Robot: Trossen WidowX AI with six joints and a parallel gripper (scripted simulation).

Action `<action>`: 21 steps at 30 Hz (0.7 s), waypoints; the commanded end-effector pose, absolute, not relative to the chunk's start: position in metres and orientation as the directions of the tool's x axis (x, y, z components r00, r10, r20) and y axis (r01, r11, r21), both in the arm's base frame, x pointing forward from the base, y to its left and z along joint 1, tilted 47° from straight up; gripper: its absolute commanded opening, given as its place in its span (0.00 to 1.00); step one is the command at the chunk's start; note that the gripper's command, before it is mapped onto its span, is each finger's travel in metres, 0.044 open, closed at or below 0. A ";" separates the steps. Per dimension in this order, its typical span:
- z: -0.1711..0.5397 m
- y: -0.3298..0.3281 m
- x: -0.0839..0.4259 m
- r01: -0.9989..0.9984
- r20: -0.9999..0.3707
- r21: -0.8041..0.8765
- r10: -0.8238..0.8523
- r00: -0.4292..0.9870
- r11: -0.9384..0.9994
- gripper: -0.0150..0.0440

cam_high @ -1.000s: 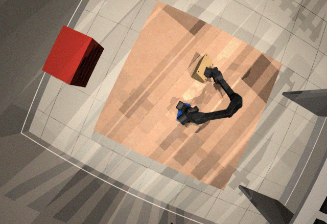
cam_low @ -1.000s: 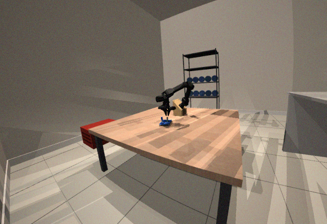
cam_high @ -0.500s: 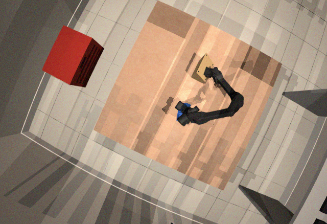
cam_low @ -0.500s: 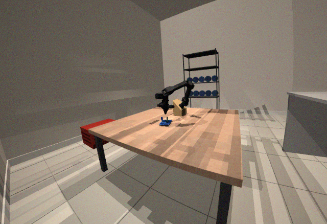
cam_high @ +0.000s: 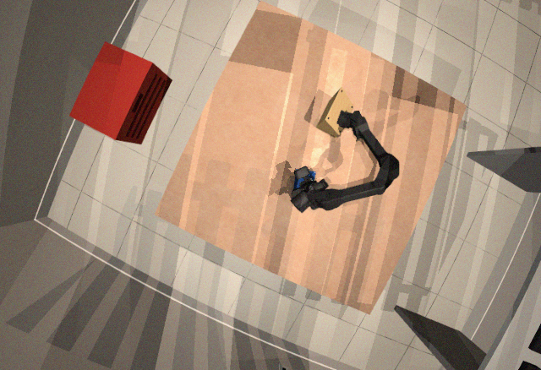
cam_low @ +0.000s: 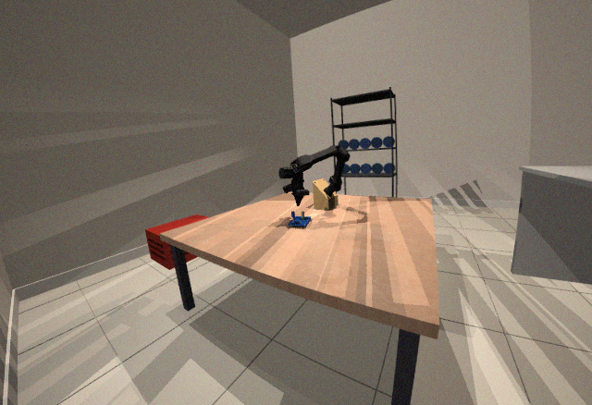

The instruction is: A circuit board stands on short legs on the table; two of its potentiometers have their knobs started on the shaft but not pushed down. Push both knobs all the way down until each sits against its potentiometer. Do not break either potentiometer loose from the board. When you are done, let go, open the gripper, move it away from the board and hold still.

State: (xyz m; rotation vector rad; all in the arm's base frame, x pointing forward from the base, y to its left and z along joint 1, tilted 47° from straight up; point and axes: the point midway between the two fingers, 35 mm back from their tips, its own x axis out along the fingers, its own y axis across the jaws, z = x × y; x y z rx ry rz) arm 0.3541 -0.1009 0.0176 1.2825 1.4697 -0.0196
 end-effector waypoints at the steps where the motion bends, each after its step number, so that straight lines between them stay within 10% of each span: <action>1: 0.019 -0.104 0.358 0.763 -0.712 0.551 0.668 0.218 0.338 0.25; 21: 0.026 -0.113 0.375 0.979 -0.707 0.137 0.677 0.204 -0.152 0.25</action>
